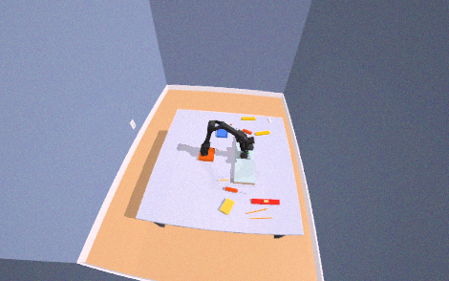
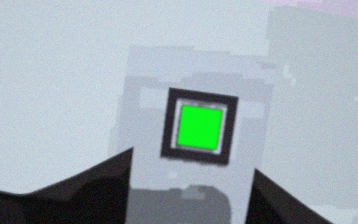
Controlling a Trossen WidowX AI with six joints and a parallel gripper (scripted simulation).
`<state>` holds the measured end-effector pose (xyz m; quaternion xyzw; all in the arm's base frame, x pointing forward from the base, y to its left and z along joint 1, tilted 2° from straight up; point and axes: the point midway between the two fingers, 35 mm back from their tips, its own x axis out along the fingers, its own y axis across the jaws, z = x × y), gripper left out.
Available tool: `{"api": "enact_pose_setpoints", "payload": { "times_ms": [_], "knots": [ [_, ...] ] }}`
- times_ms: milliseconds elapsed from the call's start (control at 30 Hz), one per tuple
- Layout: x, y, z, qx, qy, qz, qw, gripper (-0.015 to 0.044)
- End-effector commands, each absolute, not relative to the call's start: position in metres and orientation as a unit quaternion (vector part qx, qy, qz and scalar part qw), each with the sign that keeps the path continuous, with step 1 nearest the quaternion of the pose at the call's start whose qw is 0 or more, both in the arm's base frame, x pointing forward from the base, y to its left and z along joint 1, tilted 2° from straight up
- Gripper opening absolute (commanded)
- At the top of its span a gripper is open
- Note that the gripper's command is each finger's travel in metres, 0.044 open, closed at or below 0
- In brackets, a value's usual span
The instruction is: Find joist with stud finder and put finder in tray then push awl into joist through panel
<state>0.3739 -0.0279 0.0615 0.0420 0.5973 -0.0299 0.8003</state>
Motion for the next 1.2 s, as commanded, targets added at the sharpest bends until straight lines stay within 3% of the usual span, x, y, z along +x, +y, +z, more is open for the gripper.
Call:
{"api": "enact_pose_setpoints", "payload": {
  "times_ms": [0,1167],
  "knots": [
    [0.372,-0.044,0.061,0.042,0.598,-0.031,0.800,0.0000],
    [0.359,-0.166,0.058,0.037,0.598,-0.034,0.800,0.0000]
  ]
}}
